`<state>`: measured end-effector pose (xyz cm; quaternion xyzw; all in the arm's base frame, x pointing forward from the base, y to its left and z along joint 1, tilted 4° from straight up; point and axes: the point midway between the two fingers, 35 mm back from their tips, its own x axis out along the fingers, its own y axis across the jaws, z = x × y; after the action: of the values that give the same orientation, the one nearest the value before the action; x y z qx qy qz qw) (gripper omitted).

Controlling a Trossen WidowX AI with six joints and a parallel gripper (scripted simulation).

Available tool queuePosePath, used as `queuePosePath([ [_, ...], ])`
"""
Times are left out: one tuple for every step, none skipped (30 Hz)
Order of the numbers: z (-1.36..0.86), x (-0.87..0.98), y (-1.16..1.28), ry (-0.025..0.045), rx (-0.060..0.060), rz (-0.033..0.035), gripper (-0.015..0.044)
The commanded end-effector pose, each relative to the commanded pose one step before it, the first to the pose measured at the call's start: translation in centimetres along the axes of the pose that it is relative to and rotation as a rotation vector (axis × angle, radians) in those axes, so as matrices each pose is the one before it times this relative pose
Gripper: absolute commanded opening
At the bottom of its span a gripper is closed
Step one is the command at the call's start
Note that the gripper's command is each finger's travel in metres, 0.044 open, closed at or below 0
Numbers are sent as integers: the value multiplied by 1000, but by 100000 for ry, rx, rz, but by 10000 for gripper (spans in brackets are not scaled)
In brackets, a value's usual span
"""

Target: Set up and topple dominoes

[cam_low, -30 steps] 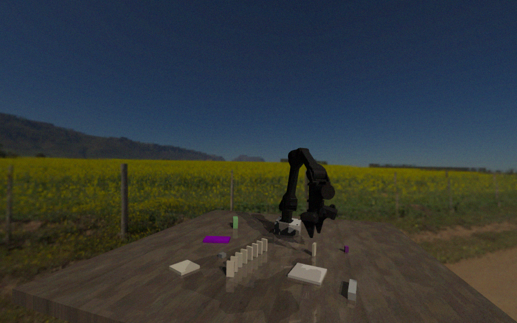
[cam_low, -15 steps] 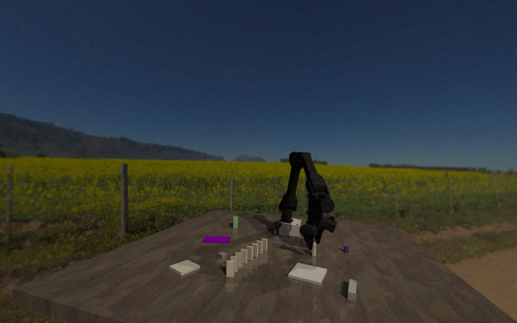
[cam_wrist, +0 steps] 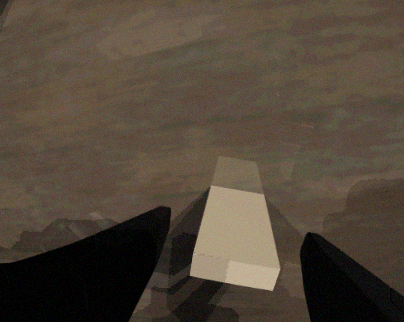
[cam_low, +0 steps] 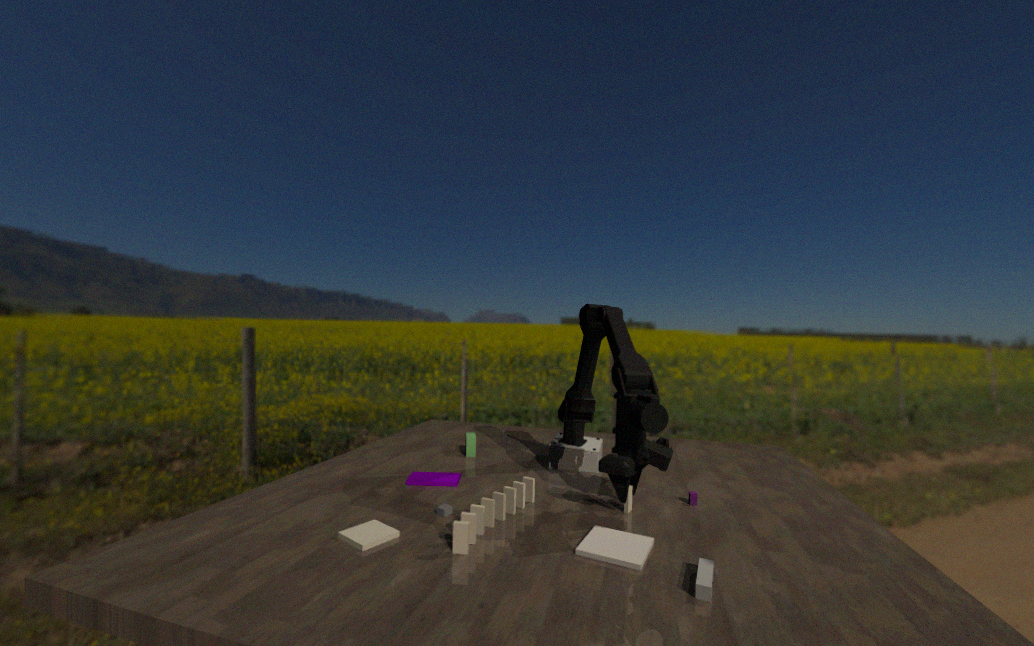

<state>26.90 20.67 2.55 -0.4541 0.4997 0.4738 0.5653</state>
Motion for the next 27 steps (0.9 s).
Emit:
queuePosePath([
  [69, 117, 85, -390, -68, 549, 151],
  [0, 0, 0, 0, 0, 0, 125],
  [0, 0, 0, 0, 0, 0, 107],
  [0, 0, 0, 0, 0, 0, 107],
  [0, 0, 0, 0, 0, 0, 107],
  [0, 0, 0, 0, 0, 0, 107],
  [0, 0, 0, 0, 0, 0, 107],
  [0, 0, 0, 0, 0, 0, 107],
  [0, 0, 0, 0, 0, 0, 107],
  [0, 0, 0, 0, 0, 0, 107],
  [0, 0, 0, 0, 0, 0, 107],
  [0, 0, 0, 0, 0, 0, 107],
  [44, -254, -49, 5, 1, -14, 107],
  [120, -770, -136, 15, 4, -43, 107],
  [165, -1305, -191, 29, 6, -68, 107],
  [145, -1692, -176, 42, 8, -81, 107],
  [70, -1734, -100, 49, 8, -74, 107],
  [-6, -1758, -22, 56, 9, -68, 107],
  [-84, -1776, 59, 62, 9, -61, 107],
  [-133, -1518, 114, 59, 8, -46, 107],
  [-152, -1250, 138, 52, 7, -34, 107],
  [-150, -1007, 141, 44, 6, -25, 107],
  [-64, -381, 60, 17, 2, -9, 107],
  [-24, -137, 23, 6, 1, -3, 107],
  [0, 0, 0, 0, 0, 0, 107],
  [0, 0, 0, 0, 0, 0, 107],
  [0, 0, 0, 0, 0, 0, 107],
])
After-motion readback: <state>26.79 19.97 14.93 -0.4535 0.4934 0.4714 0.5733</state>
